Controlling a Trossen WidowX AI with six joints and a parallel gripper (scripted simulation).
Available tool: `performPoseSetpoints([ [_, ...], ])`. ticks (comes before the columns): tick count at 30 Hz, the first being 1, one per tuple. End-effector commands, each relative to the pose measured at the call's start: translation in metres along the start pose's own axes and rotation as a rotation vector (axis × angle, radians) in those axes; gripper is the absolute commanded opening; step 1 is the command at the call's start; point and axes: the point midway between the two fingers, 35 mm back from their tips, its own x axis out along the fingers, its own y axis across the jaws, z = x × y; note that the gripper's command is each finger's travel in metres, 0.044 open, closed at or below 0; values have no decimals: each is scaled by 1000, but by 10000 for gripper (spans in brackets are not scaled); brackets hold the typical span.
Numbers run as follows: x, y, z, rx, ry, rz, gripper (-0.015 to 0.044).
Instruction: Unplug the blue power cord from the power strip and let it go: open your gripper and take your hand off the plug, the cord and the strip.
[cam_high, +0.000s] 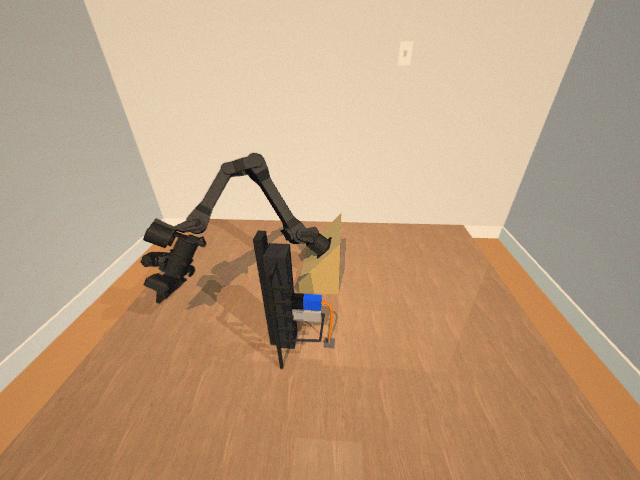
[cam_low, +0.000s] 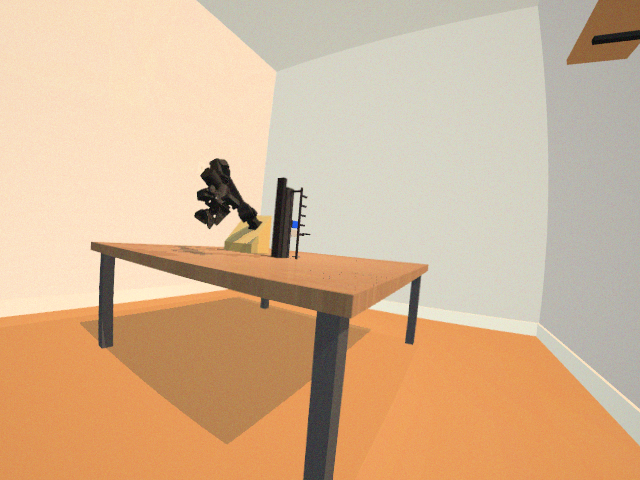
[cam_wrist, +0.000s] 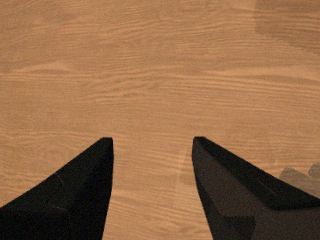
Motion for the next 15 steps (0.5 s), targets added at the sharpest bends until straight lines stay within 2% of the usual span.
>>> performPoseSetpoints([
  [1,4,34,-18,-101,59,69,160],
  [15,-14,152,-92,-480,214,336,160],
])
